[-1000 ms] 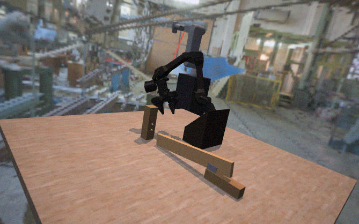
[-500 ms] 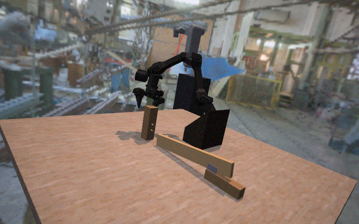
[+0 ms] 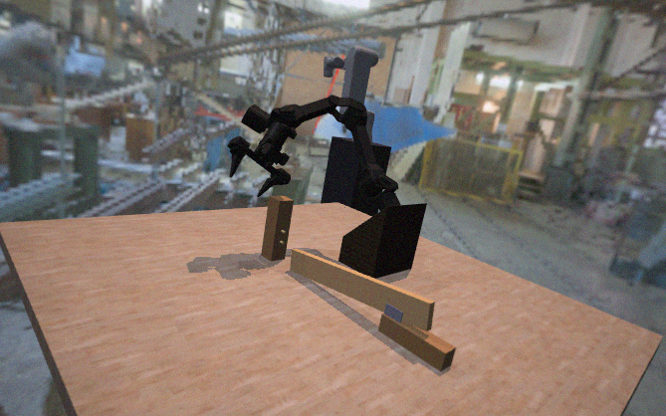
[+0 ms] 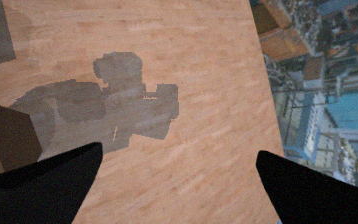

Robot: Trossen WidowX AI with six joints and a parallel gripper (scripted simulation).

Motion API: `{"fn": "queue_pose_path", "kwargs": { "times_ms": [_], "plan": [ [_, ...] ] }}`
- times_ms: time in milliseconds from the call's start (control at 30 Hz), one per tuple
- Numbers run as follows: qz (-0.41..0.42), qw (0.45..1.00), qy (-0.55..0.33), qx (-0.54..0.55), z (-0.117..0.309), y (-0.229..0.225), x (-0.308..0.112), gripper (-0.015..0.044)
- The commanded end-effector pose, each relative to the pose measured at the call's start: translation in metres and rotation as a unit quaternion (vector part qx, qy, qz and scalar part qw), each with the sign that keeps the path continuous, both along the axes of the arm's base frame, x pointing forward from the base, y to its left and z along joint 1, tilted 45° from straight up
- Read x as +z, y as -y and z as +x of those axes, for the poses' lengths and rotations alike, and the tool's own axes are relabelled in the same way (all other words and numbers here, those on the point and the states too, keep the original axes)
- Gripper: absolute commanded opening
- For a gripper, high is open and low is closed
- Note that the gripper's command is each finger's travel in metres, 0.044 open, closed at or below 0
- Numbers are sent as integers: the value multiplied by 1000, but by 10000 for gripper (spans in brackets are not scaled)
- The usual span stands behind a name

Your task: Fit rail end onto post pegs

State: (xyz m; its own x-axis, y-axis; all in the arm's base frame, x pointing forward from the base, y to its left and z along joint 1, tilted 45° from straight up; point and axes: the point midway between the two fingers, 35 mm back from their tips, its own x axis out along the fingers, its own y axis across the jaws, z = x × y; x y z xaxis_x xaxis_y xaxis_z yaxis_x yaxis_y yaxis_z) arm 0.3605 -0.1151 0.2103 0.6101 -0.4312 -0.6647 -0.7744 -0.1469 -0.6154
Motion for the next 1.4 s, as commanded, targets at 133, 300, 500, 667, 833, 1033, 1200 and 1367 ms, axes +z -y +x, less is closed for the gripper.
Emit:
{"fn": "queue_pose_path", "kwargs": {
  "times_ms": [133,300,500,667,833,1033,1200,1367],
  "plan": [
    [67,996,12,-62,13,-37,-44,440],
    [31,989,-110,-92,-5,-59,-127,440],
    [-69,960,-249,-110,-53,-76,-207,440],
    [-132,938,-302,-109,-81,-79,-234,440],
    [-132,938,-302,-108,-80,-78,-236,440],
    [-131,938,-303,-108,-79,-71,-243,440],
    [-131,938,-303,-108,-79,-65,-249,440],
    [-131,938,-303,-108,-79,-59,-255,440]
  ]
}}
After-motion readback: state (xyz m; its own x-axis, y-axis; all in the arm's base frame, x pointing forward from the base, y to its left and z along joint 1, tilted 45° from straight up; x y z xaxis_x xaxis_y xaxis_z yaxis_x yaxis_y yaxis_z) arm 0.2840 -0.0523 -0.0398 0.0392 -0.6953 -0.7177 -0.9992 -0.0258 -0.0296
